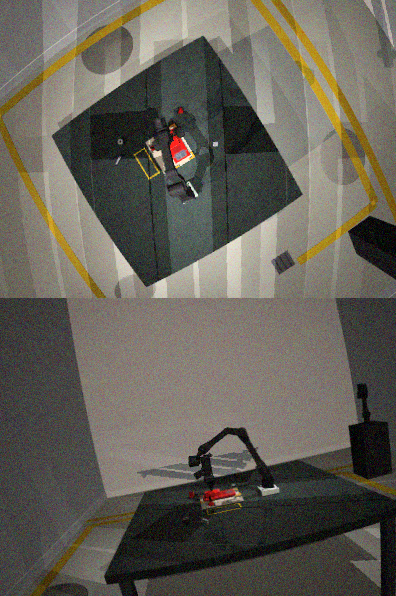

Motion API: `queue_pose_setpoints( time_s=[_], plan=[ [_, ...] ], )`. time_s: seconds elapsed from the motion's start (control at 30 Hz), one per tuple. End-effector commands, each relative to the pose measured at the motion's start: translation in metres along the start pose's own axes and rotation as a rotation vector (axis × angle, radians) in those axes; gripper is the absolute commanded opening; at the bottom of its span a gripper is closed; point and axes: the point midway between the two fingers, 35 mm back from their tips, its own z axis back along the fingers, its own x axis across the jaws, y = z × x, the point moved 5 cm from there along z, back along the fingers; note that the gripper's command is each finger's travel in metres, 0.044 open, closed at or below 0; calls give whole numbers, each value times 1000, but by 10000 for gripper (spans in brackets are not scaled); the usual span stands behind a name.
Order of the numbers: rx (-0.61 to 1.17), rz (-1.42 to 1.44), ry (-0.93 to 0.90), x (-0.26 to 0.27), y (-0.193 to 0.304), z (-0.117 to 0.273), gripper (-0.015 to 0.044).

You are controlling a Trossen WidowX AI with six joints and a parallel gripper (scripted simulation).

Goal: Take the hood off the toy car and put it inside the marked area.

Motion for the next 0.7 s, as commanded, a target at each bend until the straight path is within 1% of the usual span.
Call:
queue_pose_setpoints(
  time_s=[0.0, 0.67],
  plan=[
    [8, 5, -7, 1, 2, -7, 440],
    [8, 5, -7, 1, 3, -17, 440]
  ],
)
